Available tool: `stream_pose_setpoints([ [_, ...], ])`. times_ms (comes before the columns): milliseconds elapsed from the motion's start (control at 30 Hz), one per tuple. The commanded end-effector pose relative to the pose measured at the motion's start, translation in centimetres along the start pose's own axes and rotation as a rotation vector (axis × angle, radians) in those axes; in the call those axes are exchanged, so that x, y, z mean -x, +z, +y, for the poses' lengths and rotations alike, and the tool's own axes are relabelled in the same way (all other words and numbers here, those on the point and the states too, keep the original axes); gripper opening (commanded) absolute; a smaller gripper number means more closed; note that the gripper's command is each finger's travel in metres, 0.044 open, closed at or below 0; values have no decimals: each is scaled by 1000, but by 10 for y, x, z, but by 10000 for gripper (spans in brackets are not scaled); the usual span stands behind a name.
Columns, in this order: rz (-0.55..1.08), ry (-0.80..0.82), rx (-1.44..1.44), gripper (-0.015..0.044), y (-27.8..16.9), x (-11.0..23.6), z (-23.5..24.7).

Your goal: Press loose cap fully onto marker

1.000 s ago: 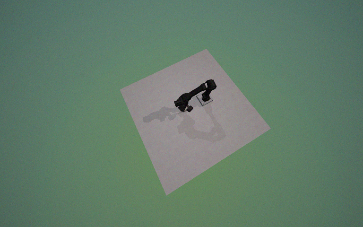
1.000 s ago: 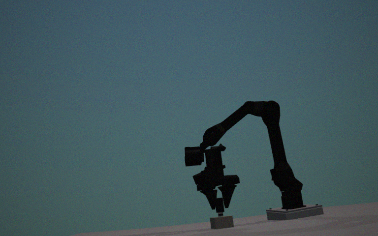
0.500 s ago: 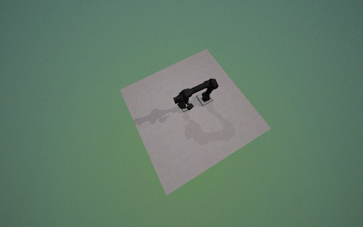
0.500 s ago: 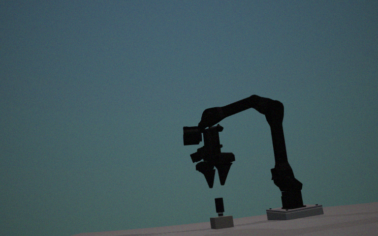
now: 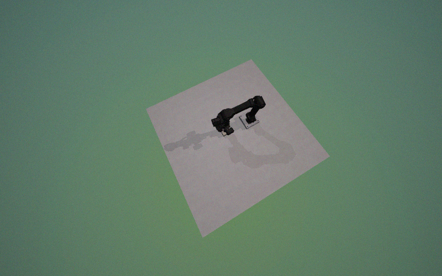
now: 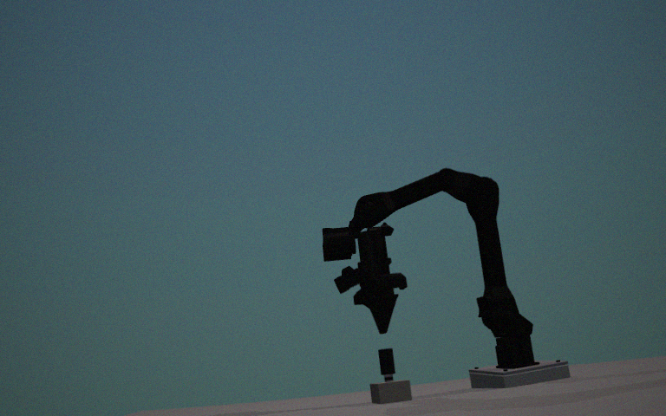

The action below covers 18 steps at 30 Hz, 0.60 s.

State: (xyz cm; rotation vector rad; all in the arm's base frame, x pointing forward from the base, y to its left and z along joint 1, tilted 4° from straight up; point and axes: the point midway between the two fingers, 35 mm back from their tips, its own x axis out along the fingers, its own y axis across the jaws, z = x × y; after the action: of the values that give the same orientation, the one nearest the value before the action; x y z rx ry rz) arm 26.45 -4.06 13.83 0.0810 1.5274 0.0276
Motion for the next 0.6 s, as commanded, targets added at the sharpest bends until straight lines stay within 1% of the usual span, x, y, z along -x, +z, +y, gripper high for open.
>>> stream_pose_setpoints([
  [0,-1,0,-5,0,0,0,0],
  [267,-1,0,-5,0,0,-2,0],
  [567,-1,0,-5,0,0,-16,0],
])
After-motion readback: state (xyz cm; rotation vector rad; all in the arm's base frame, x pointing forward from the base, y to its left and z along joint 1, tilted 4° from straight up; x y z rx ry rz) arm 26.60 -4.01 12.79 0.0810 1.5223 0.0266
